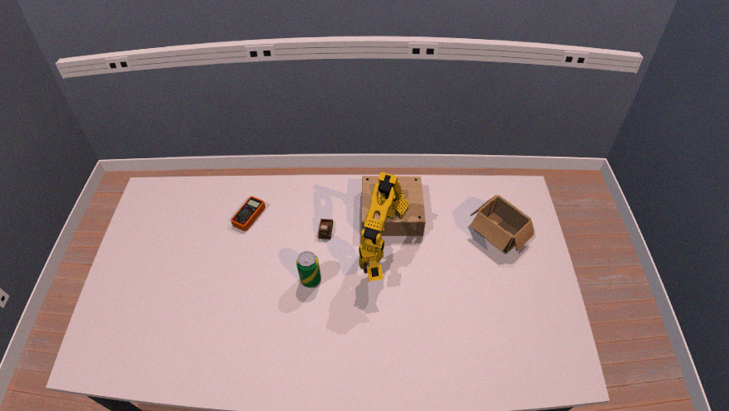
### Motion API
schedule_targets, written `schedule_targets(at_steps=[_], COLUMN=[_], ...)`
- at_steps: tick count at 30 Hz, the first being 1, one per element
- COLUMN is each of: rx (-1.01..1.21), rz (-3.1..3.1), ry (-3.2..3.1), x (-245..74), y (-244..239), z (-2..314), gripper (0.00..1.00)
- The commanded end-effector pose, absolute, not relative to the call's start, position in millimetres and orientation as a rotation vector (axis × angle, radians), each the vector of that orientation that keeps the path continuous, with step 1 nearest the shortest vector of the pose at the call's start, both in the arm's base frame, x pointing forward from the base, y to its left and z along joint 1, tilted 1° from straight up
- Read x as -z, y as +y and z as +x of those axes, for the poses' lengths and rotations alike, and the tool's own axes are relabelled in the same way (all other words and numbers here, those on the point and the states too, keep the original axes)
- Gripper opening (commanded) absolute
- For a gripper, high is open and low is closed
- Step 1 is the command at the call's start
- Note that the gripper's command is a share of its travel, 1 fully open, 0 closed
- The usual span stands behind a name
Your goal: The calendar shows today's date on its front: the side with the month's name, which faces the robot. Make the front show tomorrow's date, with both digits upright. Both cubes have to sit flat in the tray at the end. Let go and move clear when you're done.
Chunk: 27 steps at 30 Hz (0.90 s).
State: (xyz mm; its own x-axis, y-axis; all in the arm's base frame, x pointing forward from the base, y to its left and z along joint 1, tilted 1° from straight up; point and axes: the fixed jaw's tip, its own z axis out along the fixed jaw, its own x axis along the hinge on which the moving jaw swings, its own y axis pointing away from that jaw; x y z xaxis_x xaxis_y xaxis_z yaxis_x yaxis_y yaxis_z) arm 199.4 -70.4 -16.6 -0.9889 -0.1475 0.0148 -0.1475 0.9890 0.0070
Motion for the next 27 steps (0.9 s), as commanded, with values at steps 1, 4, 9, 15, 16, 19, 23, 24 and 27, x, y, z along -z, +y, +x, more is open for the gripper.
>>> schedule_targets(at_steps=[1, 4, 9, 15, 16, 19, 23, 24, 27], rx=[0.007, 0.008, 0.010, 0.012, 0.013, 0.014, 0.015, 0.015, 0.015], rz=[0.439, 0.584, 0.720, 0.957, 0.991, 1.081, 1.173, 1.173, 1.207], ry=[-3.104, -3.080, -3.051, -2.985, -2.974, -2.943, -2.908, -2.908, -2.894], x=[17.2, 18.0, 18.8, 20.1, 20.3, 20.8, 21.3, 21.3, 21.5], y=[-80.9, -87.7, -94.1, -105.3, -106.8, -111.1, -115.4, -115.4, -117.0], z=[194.6, 190.6, 186.6, 179.2, 178.1, 175.0, 171.8, 171.8, 170.6], gripper=[0.00, 0.00, 0.00, 0.00, 0.00, 0.00, 0.00, 0.00, 0.00])
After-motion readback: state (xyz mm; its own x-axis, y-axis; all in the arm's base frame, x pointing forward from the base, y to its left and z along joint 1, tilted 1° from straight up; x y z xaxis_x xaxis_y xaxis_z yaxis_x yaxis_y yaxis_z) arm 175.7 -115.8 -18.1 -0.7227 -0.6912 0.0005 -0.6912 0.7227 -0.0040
